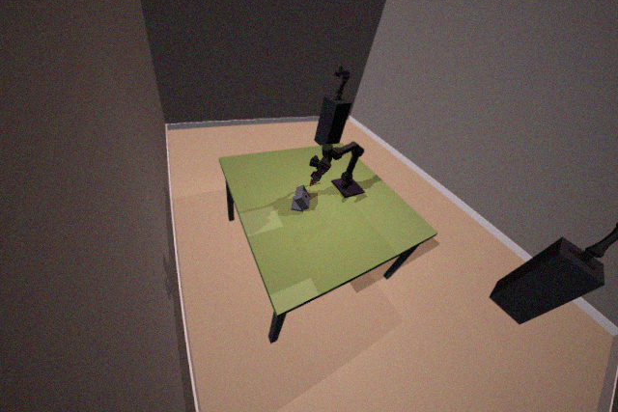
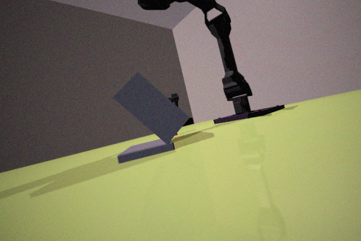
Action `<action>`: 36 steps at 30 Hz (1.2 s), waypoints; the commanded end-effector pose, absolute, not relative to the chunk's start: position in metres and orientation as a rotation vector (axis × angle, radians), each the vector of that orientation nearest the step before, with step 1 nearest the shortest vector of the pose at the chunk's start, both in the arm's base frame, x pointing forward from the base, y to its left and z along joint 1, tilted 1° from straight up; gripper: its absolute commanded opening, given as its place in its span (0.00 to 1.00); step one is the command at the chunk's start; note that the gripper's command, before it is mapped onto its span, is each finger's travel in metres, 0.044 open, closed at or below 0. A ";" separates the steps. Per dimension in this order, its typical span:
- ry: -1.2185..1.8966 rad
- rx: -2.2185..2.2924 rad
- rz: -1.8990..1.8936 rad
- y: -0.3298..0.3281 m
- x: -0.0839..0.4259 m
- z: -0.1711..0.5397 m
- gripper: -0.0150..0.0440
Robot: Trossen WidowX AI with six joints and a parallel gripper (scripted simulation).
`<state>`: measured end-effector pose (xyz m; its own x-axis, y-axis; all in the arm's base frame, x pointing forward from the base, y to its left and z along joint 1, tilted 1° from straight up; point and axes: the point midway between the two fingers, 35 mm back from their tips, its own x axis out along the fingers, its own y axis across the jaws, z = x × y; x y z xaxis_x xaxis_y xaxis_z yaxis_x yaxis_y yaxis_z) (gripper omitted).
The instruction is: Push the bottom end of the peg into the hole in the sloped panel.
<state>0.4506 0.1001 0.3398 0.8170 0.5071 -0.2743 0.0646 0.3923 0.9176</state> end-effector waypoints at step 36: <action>0.703 1.794 -1.255 -0.116 0.331 0.151 1.00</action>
